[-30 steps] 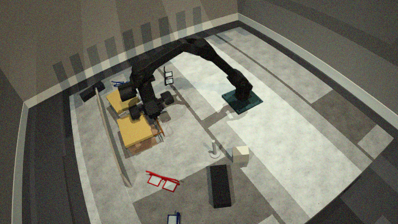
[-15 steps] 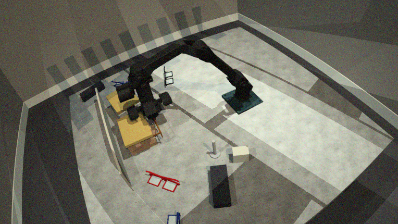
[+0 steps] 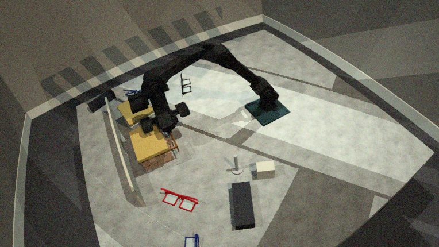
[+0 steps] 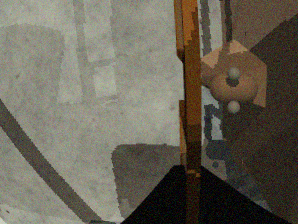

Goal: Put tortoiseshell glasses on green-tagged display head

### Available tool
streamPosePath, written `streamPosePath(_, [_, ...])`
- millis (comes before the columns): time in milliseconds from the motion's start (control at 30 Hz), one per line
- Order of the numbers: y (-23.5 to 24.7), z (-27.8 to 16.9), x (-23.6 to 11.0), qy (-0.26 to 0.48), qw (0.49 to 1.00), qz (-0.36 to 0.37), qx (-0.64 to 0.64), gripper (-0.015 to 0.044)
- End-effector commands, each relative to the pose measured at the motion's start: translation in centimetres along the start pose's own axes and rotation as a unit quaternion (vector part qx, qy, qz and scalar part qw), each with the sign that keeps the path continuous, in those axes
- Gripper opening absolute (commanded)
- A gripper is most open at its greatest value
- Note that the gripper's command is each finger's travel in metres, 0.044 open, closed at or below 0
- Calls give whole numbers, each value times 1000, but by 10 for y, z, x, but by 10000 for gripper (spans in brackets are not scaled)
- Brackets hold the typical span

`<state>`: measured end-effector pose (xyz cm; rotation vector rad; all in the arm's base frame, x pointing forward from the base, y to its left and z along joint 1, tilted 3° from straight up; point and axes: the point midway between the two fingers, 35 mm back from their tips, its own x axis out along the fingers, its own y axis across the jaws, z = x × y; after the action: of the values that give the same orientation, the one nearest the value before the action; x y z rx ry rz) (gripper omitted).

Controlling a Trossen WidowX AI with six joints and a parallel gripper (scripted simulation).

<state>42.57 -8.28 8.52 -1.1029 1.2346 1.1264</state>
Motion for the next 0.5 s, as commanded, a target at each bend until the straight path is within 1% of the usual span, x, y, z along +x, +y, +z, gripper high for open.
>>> streamPosePath(0, [0, 0, 2, 1, 1000, 0, 2, 0])
streamPosePath(67, [0, 0, 2, 1, 1000, 0, 2, 0])
streamPosePath(200, [0, 0, 1, 0, 1000, 0, 0, 105])
streamPosePath(467, [0, 0, 1, 0, 1000, 0, 0, 107])
